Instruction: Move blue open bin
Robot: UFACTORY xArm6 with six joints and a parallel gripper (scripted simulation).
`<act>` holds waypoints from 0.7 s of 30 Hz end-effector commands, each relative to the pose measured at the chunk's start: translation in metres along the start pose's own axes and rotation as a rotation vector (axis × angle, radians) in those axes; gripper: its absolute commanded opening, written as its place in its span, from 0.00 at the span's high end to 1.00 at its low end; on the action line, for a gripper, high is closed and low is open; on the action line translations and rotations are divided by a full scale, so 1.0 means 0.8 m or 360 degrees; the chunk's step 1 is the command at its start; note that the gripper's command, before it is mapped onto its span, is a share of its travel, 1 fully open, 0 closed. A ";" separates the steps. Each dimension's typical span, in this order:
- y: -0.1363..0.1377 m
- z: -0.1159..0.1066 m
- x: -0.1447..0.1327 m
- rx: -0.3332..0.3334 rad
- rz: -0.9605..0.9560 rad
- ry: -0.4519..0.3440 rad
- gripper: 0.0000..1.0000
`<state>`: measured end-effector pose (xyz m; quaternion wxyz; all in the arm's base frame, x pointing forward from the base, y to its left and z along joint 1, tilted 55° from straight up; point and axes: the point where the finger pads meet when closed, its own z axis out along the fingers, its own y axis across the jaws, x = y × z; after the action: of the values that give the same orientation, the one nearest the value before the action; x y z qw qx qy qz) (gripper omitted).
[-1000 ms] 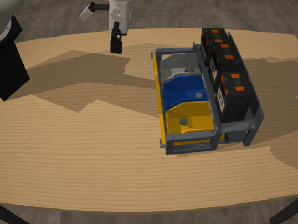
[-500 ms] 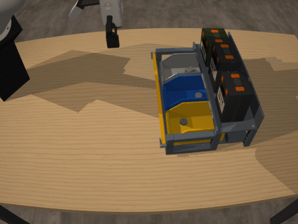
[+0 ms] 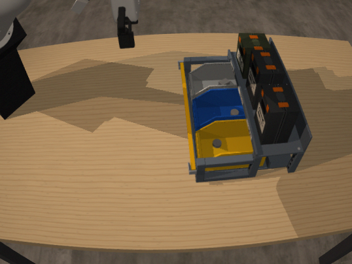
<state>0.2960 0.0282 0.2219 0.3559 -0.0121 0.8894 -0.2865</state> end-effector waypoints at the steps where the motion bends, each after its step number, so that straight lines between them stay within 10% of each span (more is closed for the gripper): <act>1: -0.002 -0.004 0.001 0.0004 0.0000 -0.0003 0.00; 21: -0.013 -0.026 0.005 0.0004 0.0000 -0.0002 0.00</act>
<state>0.2765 0.0283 0.2377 0.3558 -0.0119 0.8889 -0.2884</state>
